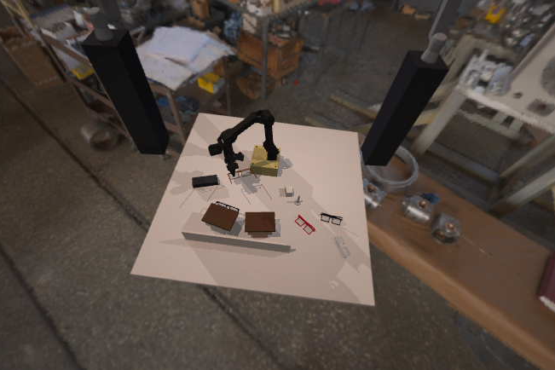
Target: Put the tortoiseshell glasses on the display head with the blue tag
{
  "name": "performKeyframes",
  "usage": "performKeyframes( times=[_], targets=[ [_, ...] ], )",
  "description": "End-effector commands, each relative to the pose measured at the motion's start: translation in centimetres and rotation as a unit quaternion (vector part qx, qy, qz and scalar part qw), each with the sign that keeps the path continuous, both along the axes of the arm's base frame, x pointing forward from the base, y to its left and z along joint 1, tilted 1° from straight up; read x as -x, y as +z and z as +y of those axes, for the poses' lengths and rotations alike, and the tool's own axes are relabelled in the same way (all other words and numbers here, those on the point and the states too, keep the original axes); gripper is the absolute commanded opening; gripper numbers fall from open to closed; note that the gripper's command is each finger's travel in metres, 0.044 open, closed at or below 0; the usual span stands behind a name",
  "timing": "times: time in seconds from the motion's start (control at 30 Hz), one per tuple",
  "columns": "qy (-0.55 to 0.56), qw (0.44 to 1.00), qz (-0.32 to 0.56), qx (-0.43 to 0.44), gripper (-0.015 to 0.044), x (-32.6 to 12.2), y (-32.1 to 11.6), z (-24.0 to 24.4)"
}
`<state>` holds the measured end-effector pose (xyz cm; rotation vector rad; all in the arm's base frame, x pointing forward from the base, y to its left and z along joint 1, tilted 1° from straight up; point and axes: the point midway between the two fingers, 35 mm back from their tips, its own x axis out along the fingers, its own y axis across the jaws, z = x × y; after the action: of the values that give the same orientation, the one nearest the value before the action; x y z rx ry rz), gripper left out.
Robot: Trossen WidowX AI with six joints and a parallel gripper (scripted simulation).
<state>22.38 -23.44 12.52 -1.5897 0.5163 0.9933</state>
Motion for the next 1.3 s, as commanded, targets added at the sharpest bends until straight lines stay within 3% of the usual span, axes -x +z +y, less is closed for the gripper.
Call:
performKeyframes(
  times=[0.0,0.23,0.7,1.27],
  targets=[
    [-0.002,1.000,0.001,-0.001,0.0000,0.0,0.0,0.0],
    [-0.005,1.000,0.017,-0.006,0.0000,-0.3,-0.3,0.6],
    [-0.044,0.989,0.143,-0.022,0.0000,-2.1,-2.6,5.5],
    [-0.113,0.959,0.258,0.029,0.0000,-2.7,-4.6,10.9]
  ],
)
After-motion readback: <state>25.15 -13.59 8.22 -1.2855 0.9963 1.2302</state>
